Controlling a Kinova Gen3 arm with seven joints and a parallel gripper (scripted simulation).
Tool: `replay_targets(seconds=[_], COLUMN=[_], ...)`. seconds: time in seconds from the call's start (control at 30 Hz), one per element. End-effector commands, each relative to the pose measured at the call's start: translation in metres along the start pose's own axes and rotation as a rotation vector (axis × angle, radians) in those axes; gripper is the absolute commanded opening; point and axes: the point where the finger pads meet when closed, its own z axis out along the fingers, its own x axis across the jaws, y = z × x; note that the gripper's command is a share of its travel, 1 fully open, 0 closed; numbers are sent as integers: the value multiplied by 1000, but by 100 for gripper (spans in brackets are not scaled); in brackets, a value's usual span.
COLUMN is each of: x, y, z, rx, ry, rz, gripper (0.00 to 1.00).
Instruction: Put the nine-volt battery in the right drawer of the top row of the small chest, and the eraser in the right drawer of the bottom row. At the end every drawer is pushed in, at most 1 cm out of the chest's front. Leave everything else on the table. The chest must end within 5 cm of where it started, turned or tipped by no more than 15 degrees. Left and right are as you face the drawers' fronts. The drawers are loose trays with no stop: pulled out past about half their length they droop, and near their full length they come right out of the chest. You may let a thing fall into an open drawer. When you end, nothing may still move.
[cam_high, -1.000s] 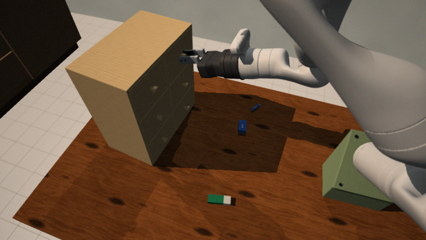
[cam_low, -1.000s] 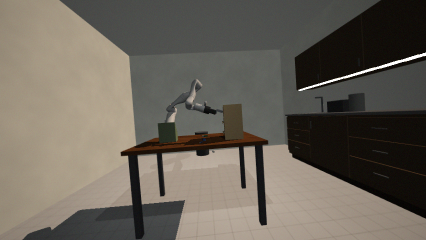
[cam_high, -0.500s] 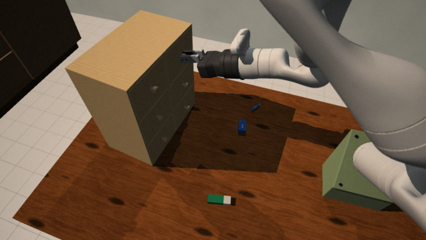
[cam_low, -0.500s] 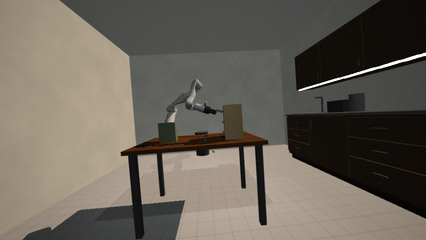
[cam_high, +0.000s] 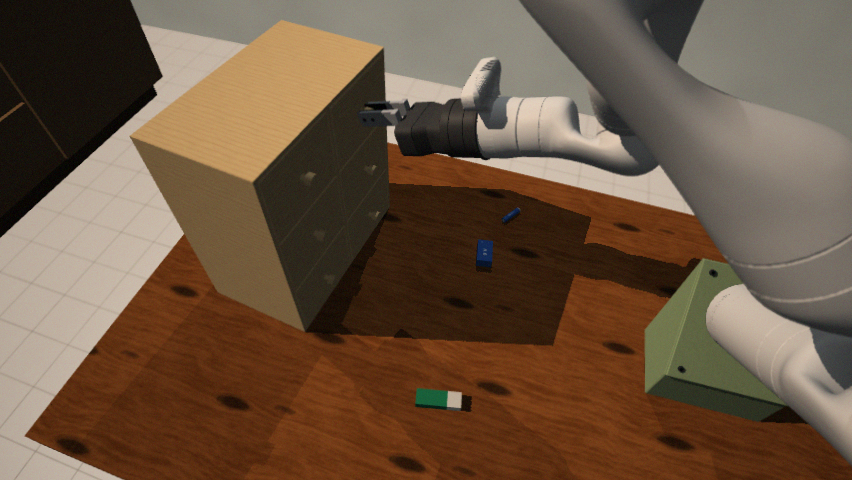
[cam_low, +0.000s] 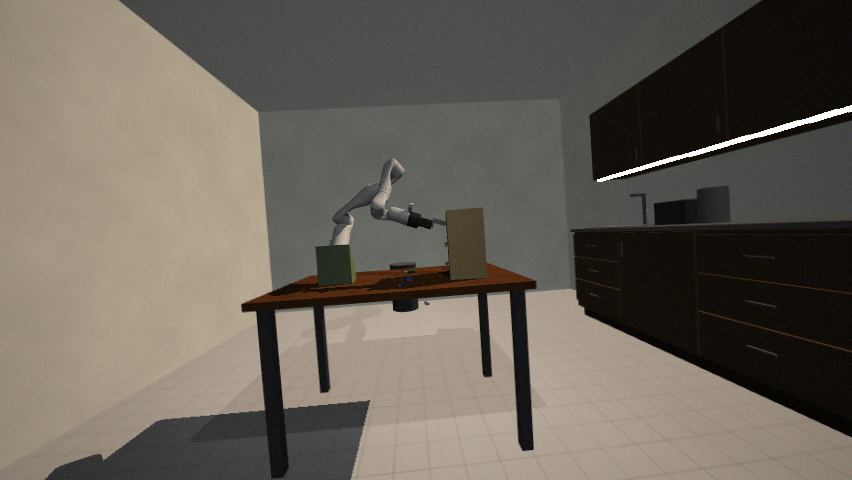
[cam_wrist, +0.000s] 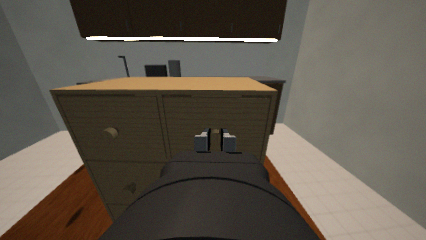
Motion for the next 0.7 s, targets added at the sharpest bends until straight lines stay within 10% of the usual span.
replay_targets(seconds=[0.0,0.67], x=[0,0], y=[-1,4], z=[-1,-14], rx=[2,2], ry=[1,1], rz=[-1,-1], gripper=[37,37])
